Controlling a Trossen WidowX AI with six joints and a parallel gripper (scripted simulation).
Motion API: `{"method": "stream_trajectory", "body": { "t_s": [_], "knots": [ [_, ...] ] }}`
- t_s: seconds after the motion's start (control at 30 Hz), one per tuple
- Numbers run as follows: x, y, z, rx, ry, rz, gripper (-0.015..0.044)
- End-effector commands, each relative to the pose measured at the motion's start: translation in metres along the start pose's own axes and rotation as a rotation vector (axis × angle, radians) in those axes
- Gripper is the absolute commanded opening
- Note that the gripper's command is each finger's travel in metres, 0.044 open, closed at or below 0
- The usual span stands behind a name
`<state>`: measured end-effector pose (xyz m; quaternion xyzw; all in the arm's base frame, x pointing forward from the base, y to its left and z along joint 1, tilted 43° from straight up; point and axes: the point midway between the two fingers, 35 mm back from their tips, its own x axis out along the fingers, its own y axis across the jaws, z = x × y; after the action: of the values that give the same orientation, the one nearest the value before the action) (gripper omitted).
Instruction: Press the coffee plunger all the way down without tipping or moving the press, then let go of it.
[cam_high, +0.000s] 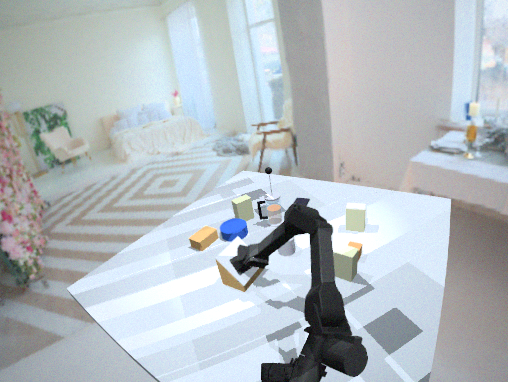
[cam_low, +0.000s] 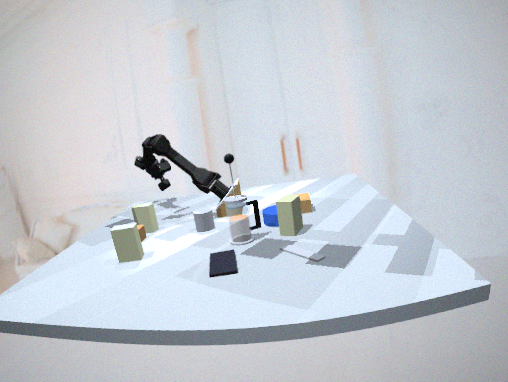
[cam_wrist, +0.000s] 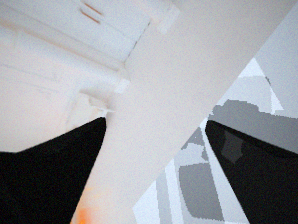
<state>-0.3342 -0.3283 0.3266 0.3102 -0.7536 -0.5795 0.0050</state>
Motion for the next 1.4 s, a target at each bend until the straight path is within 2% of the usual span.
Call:
{"method": "stream_trajectory", "body": {
  "t_s": [0.0,0.13,0.3,0.47,0.77,0.83,1.03,1.37],
  "knots": [
    [0.000,0.000,-0.001,-0.003,0.003,-0.001,0.0426],
    [-0.014,-0.012,-0.032,-0.077,0.069,-0.012,0.0440],
    [-0.060,-0.040,-0.102,-0.247,0.237,-0.019,0.0440],
    [-0.120,-0.070,-0.161,-0.414,0.416,-0.008,0.0440],
    [-0.246,-0.119,-0.227,-0.637,0.800,0.030,0.0440],
    [-0.271,-0.125,-0.234,-0.643,0.862,0.038,0.0440],
    [-0.311,-0.144,-0.239,-0.742,0.991,0.048,0.0440],
    [-0.426,-0.210,-0.240,-1.002,1.289,0.112,0.0440]
  ]
}}
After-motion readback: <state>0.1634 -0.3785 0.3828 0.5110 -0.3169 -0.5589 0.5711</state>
